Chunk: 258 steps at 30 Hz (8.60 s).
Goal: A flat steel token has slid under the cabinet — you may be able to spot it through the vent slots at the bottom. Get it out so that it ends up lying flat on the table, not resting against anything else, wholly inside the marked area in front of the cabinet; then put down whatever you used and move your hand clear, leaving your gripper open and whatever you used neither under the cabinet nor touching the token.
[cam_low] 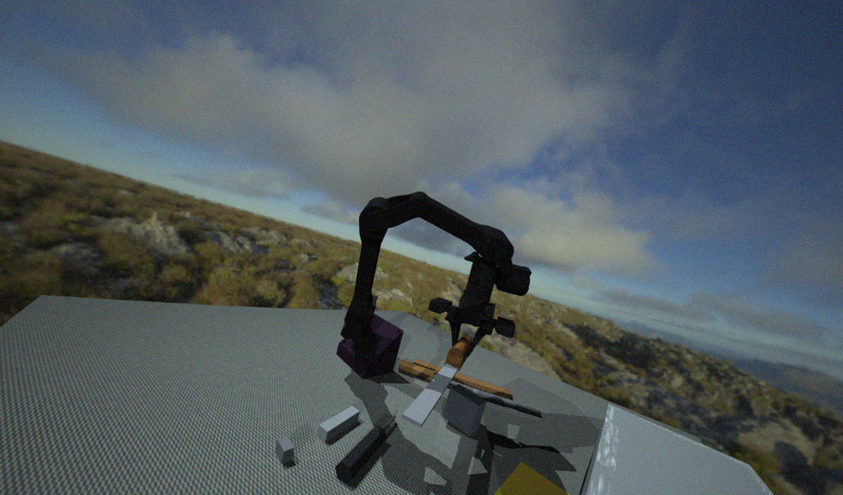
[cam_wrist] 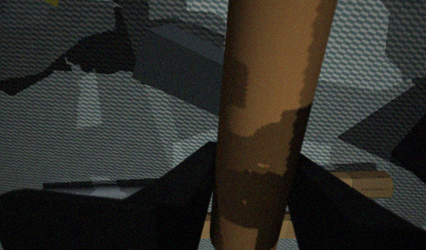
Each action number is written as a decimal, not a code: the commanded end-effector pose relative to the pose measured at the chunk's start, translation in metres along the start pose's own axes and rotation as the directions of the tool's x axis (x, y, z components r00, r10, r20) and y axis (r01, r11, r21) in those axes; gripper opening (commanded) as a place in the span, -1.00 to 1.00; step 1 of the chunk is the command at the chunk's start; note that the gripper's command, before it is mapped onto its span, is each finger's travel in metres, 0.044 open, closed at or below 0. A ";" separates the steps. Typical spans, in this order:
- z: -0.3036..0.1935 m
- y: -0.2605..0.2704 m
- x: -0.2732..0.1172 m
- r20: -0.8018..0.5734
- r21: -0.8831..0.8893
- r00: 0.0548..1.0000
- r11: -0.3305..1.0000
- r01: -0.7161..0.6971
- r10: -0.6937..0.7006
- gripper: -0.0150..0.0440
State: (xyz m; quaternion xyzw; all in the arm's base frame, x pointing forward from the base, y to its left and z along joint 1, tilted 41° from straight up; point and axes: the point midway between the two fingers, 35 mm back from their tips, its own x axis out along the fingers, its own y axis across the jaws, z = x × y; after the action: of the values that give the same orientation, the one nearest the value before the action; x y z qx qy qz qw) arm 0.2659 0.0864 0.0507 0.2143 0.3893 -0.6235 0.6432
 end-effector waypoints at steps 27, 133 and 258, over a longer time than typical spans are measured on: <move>-0.062 0.003 -0.003 0.000 0.001 1.000 1.000 -0.012 0.012 -0.49; -0.063 0.001 -0.003 0.000 -0.711 1.000 0.703 -0.008 0.012 -0.49; -0.062 0.006 0.130 0.005 -0.921 1.000 0.390 0.000 0.013 -0.49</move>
State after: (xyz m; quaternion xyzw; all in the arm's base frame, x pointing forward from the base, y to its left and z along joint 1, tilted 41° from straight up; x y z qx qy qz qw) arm 0.2463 0.0566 -0.0833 -0.1725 0.6685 -0.3050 0.6559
